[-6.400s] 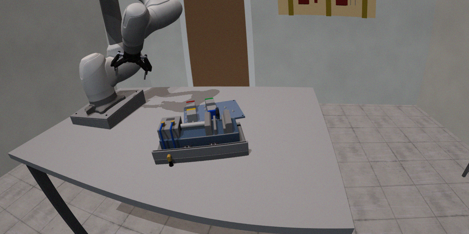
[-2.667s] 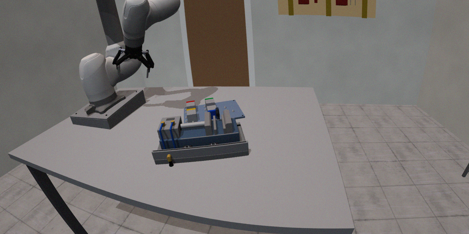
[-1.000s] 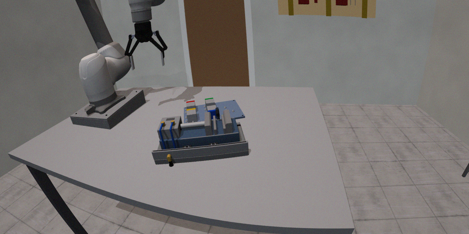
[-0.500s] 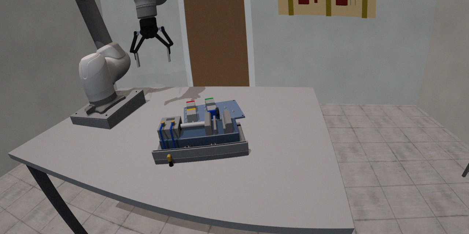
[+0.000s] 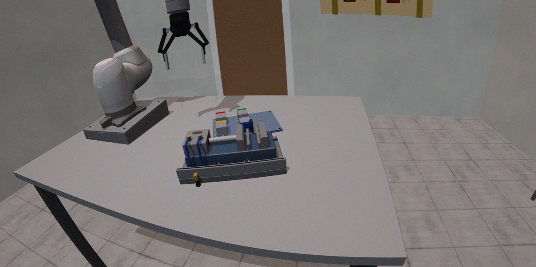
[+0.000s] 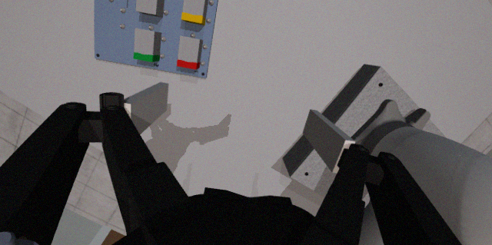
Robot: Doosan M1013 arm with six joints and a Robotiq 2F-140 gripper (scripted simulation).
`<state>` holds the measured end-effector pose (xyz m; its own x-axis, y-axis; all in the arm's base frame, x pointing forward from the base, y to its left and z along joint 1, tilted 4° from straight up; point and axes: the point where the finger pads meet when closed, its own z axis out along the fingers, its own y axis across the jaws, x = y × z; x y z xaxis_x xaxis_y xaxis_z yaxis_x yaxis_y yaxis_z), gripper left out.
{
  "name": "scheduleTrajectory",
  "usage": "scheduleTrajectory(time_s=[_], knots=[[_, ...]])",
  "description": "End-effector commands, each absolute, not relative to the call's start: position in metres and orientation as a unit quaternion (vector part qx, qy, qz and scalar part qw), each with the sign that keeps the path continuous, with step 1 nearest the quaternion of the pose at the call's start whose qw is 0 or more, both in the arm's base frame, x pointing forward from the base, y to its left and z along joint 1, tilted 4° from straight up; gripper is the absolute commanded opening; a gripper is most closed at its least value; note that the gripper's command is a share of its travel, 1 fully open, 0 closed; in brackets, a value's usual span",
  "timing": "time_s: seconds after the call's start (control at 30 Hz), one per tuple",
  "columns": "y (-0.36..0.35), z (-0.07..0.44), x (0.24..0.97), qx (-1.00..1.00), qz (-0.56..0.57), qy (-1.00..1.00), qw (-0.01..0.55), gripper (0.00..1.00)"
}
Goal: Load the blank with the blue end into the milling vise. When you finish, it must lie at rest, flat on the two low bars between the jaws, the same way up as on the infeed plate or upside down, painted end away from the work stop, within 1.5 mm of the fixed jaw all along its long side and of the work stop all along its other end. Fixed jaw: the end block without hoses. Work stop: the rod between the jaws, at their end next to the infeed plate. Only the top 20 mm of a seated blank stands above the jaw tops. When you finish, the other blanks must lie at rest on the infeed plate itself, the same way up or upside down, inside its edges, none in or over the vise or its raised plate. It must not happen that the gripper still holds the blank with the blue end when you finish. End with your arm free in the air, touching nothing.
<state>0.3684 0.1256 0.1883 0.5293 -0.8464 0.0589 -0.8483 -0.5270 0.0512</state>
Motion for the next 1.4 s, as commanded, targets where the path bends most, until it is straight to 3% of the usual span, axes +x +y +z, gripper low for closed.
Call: scheduleTrajectory(time_s=[0.0, 1.37], knots=[[0.127, 0.191, 0.379, 0.874, 0.013, -0.485, 0.037, 1.0], [0.144, 0.228, 0.499, 0.874, 0.013, -0.485, 0.037, 1.0]])
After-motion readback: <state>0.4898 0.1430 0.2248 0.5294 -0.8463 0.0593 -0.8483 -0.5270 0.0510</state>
